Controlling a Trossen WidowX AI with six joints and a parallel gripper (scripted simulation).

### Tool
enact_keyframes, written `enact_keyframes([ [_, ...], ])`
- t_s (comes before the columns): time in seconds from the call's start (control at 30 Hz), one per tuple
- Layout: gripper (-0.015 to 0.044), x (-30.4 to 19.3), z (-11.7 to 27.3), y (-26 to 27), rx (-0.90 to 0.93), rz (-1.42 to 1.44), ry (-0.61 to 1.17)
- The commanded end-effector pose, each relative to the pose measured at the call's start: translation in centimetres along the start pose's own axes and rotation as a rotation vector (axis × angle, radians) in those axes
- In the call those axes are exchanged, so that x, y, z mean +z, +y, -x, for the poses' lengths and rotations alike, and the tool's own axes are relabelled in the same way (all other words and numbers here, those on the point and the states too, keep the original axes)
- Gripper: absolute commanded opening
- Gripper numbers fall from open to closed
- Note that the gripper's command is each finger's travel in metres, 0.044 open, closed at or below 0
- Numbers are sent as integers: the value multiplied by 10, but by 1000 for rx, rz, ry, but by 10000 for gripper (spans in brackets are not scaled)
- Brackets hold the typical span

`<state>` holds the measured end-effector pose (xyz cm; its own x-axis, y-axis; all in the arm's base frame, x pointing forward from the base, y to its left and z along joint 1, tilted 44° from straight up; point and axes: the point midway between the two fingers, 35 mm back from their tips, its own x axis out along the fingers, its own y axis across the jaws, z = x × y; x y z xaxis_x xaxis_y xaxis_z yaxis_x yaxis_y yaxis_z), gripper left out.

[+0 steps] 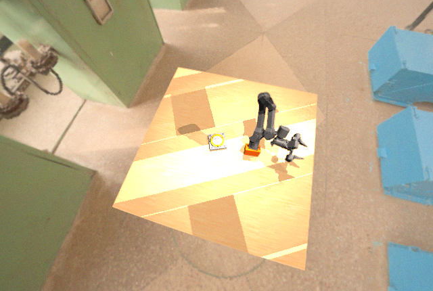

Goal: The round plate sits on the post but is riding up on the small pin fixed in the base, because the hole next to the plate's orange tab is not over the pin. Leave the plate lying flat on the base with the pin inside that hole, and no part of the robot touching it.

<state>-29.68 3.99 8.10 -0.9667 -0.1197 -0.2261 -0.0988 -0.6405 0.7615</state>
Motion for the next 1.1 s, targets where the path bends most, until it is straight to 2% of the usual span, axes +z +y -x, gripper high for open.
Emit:
enact_keyframes([
  [0.0,374,2,0,-3,-12,-5,-5],
  [0.13,269,35,7,-64,-261,-114,-100],
  [0.23,190,60,28,-118,-481,-221,-181],
  [0.3,137,64,35,-129,-529,-246,-198],
  [0.47,6,84,94,-200,-852,-432,-303],
  [0.57,0,85,118,-219,-955,-501,-334],
  [0.77,0,66,215,-268,-1307,-783,-425],
  [0.83,0,63,226,-270,-1338,-816,-438],
  [1.03,0,30,316,-279,-1596,-1111,-501],
  [1.07,0,28,319,-278,-1604,-1121,-500],
])
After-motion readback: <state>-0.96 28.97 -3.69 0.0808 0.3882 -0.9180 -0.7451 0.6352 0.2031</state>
